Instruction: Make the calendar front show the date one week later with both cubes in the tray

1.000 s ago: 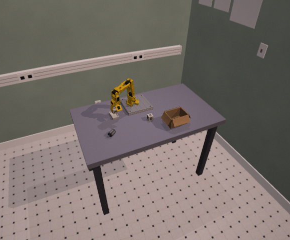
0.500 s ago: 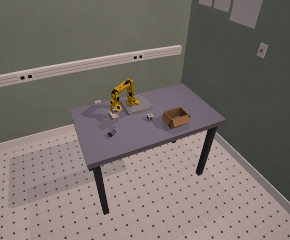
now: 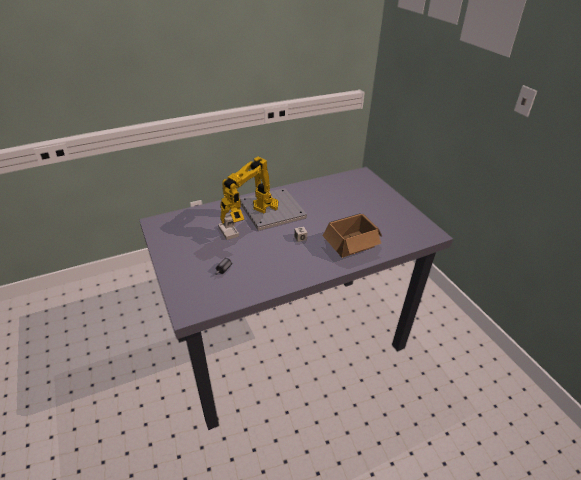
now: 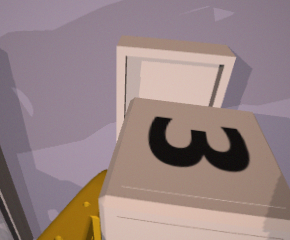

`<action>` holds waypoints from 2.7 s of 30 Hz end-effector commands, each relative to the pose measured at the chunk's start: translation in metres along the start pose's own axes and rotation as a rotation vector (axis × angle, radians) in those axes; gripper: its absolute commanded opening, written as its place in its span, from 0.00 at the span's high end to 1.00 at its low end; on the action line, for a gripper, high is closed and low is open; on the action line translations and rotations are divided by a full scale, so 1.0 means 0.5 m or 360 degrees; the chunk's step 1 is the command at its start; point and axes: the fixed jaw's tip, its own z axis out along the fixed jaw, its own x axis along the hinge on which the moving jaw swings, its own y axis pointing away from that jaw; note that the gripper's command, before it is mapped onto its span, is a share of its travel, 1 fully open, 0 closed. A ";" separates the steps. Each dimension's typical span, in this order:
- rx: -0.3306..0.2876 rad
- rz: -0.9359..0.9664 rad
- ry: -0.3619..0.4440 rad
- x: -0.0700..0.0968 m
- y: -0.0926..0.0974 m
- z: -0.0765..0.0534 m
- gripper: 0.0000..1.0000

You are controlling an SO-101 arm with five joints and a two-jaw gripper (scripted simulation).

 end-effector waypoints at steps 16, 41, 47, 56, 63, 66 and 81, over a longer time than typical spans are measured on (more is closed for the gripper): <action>0.0008 0.0021 -0.0005 0.001 0.005 -0.004 1.00; 0.0008 0.0014 -0.0005 0.001 0.008 -0.004 1.00; 0.0008 0.0013 -0.0005 0.001 0.008 -0.004 1.00; 0.0008 0.0009 -0.0005 0.000 0.008 -0.004 1.00; 0.0008 0.0009 -0.0005 0.000 0.008 -0.002 1.00; 0.0008 0.0008 -0.0005 -0.001 0.008 0.002 1.00; 0.0008 0.0005 -0.0005 -0.001 0.008 0.011 1.00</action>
